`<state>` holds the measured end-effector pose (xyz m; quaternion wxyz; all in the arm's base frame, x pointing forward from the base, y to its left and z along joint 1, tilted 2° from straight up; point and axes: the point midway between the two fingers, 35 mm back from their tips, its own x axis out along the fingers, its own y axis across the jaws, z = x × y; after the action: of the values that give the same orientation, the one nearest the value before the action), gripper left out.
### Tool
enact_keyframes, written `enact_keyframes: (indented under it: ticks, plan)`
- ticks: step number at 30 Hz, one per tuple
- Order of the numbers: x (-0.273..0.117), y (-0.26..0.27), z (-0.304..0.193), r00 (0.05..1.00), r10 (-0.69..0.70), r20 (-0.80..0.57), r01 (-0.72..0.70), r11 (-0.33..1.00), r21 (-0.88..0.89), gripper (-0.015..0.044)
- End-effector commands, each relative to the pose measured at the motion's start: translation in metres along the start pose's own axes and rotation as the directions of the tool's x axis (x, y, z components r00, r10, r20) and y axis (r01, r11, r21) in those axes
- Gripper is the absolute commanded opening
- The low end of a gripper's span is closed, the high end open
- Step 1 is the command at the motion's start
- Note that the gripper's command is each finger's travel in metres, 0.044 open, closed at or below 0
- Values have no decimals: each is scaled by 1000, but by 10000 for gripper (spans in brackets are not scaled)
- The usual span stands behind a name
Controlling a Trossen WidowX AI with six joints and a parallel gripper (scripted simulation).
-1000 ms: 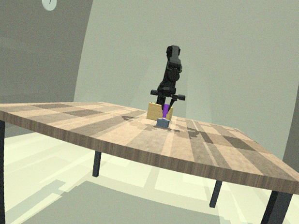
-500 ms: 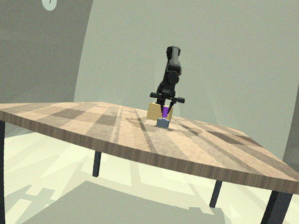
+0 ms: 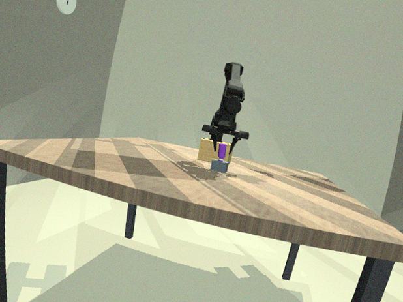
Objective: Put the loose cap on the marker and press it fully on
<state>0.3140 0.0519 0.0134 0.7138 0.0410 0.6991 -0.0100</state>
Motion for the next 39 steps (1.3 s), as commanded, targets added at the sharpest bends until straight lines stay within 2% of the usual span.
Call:
enact_keyframes:
  ticks: [1,3,6,11,17,20,34,39]
  plan:
    - [0,0,0,1000,0,0,0,1000,0,394]
    - [0,0,0,1000,0,0,0,1000,0,440]
    - [-3,0,0,1000,0,0,0,1000,0,440]
    - [-72,0,1,1000,0,0,0,1000,0,440]
    - [-75,0,0,1000,0,0,0,1000,0,440]
    - [-65,-3,1,1000,0,1,0,999,47,361]
    - [-65,-3,1,1000,0,1,0,999,47,0]
    - [-65,-3,1,1000,0,1,0,999,47,0]
